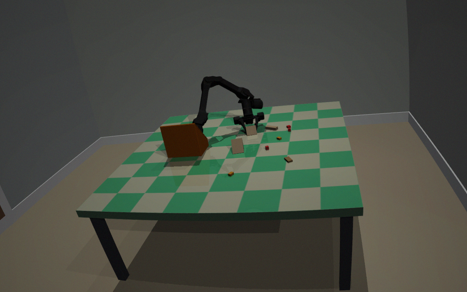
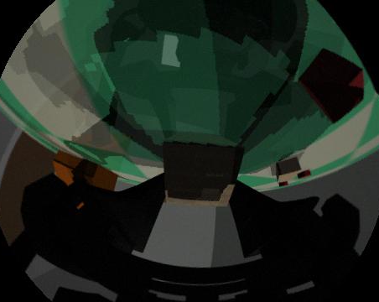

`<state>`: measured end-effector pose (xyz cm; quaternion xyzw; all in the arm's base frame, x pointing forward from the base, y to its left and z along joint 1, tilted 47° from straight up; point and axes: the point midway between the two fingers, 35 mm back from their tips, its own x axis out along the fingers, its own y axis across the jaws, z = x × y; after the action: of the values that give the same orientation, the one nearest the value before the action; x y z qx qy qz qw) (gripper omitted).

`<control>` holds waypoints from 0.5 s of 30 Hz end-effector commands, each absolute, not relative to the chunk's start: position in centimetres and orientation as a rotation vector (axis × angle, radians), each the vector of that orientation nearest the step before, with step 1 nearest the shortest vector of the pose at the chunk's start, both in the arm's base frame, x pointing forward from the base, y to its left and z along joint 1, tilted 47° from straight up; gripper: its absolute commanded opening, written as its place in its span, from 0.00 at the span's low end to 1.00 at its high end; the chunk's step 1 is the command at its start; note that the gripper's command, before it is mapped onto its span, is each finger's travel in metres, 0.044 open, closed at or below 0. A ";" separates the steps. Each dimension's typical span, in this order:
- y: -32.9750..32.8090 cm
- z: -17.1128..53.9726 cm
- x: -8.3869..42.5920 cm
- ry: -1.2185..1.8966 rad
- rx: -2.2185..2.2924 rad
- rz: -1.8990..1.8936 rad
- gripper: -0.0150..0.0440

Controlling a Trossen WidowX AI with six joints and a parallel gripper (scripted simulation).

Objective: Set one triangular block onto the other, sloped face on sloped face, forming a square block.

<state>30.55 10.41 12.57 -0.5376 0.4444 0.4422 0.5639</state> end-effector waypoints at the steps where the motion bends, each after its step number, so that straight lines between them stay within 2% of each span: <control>1: 10.4 12.6 30.6 1.044 -1.264 1.041 0.61; 9: 8.9 14.0 30.5 1.045 -1.265 1.041 0.25; 15: 6.8 15.9 30.2 1.047 -1.266 1.040 0.25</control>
<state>30.25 7.88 14.62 -0.5362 0.4484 0.4447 0.5601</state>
